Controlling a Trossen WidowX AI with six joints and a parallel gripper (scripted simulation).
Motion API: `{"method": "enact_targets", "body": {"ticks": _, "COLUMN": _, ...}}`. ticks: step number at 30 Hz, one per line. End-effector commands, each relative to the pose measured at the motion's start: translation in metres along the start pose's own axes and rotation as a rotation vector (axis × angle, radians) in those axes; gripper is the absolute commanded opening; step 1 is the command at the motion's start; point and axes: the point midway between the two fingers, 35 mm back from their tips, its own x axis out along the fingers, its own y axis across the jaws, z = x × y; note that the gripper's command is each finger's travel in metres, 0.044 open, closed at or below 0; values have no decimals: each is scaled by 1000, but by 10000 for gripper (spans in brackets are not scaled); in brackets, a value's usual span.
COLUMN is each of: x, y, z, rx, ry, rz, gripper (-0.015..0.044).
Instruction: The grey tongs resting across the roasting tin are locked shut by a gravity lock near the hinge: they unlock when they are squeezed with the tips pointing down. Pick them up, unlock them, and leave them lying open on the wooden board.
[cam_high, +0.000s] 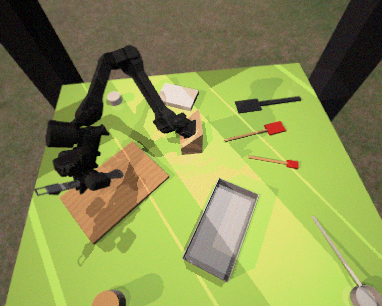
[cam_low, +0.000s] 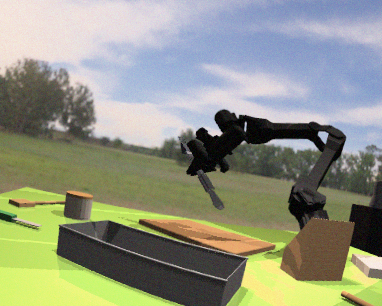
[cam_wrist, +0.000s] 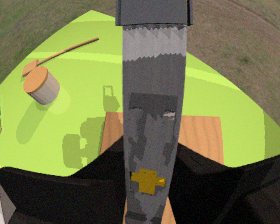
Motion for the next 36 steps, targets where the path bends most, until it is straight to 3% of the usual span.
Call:
{"method": "enact_targets", "body": {"ticks": 1, "x": 4, "y": 0, "z": 1, "rx": 15, "ry": 61, "rz": 1, "gripper": -150}}
{"method": "enact_targets", "body": {"ticks": 36, "x": 9, "y": -13, "z": -11, "rx": 58, "ry": 548, "rz": -73, "gripper": -150}}
